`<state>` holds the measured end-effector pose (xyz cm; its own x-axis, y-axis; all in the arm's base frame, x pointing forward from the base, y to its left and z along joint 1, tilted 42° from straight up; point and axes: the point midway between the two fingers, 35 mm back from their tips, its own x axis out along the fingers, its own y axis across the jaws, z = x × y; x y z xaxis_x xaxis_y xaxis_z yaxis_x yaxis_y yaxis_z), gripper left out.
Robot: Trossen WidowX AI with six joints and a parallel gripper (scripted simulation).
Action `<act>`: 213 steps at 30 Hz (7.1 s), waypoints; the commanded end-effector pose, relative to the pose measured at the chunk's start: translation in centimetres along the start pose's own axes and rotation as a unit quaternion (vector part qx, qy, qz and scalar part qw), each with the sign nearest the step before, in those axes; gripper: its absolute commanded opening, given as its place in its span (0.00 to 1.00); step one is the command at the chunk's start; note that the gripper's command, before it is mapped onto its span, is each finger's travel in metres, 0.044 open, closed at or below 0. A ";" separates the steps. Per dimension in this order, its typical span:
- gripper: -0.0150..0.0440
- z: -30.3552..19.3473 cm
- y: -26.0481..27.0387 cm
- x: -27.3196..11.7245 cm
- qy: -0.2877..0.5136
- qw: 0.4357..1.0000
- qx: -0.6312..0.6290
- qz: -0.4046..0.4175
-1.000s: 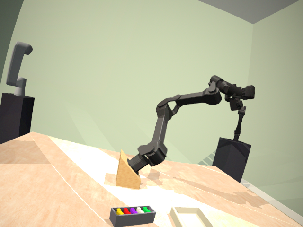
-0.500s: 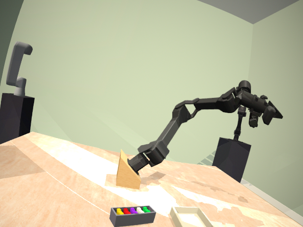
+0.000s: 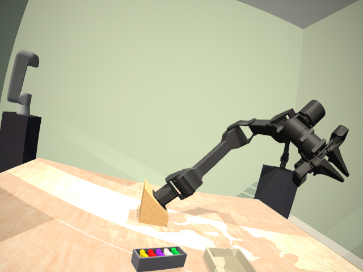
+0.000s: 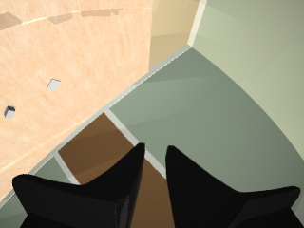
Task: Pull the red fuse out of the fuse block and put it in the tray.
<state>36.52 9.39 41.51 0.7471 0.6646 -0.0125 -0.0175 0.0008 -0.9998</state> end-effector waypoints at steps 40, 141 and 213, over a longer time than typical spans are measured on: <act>0.38 -6.7 40.1 -13.6 0.297 0.338 0.787 0.422; 0.25 -5.5 42.2 -12.3 0.297 0.342 0.785 0.423; 0.25 -7.8 38.4 -14.7 0.297 0.338 0.787 0.423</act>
<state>29.97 -5.84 2.80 0.0265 0.6618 -0.7492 -0.3645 0.7043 0.6092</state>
